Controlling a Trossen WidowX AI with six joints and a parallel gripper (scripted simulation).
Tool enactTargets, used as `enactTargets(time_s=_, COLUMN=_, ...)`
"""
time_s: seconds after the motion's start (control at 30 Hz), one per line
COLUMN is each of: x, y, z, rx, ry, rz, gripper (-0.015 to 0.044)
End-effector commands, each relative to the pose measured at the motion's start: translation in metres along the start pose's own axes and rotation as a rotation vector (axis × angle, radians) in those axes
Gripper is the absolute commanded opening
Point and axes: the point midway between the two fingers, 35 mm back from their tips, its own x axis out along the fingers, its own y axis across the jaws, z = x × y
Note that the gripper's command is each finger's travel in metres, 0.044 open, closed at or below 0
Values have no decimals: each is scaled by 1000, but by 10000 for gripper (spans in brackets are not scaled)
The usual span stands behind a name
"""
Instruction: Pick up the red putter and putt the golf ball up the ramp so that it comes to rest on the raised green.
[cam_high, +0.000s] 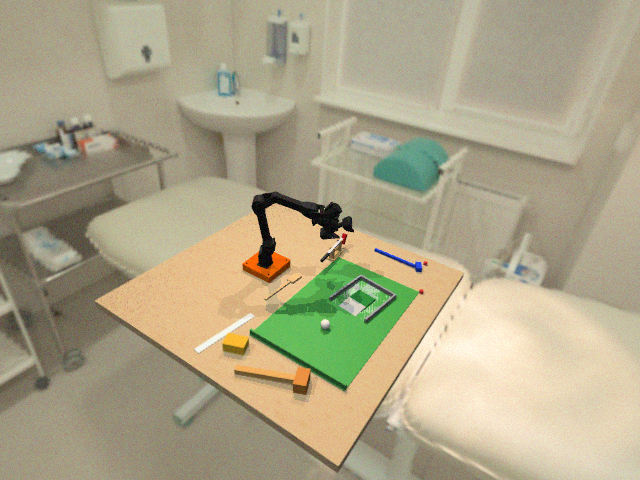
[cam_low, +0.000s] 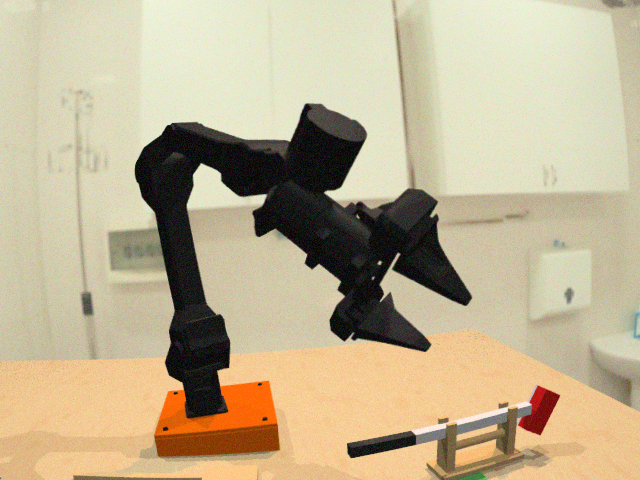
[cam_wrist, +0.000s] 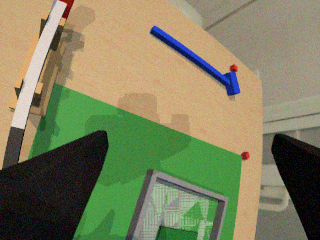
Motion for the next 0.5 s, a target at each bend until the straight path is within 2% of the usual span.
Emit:
enactTargets(time_s=0.0, x=23, y=75, z=-25, rx=237, ry=200, rz=355, gripper=440)
enactTargets(time_s=0.13, x=20, y=121, z=-38, rx=357, ry=367, rz=572, gripper=440)
enactTargets(time_s=0.47, x=19, y=129, z=-33, rx=367, ry=383, rz=592, gripper=440)
